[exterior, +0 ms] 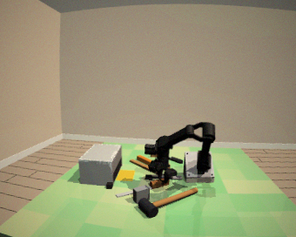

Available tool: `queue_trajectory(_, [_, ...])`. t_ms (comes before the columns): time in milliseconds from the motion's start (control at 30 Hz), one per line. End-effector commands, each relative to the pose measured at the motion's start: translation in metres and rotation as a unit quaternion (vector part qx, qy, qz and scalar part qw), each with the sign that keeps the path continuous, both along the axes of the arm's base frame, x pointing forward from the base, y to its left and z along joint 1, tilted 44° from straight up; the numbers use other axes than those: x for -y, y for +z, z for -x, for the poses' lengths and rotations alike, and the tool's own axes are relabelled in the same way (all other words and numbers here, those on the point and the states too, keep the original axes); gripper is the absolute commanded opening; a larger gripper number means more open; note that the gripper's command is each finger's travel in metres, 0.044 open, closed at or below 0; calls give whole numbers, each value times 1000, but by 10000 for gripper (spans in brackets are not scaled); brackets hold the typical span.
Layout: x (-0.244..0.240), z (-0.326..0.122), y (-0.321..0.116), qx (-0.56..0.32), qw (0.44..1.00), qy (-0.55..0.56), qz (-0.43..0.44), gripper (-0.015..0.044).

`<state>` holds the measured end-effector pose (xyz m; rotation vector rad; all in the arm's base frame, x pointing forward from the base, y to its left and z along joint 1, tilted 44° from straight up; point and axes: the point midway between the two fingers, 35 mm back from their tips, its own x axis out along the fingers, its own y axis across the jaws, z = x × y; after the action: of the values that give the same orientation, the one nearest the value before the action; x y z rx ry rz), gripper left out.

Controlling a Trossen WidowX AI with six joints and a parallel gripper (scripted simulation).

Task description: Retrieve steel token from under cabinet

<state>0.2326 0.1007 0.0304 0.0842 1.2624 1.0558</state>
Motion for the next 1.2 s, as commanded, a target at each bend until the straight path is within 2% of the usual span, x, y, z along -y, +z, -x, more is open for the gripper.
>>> queue_trajectory(0, [-5, 3, -5, -6, 1000, -2, -3, 270])
queue_trajectory(267, [-11, 5, -11, -6, 1000, -2, -4, 270])
queue_trajectory(400, [-9, 3, -9, -1, 1000, 1, -1, 165])
queue_trajectory(700, [-9, 3, -9, -1, 1000, 1, -1, 105])
queue_trajectory(833, [-9, 3, -9, -1, 1000, 1, -1, 0])
queue_trajectory(1167, [5, 8, 4, -6, 1000, -2, -3, 0])
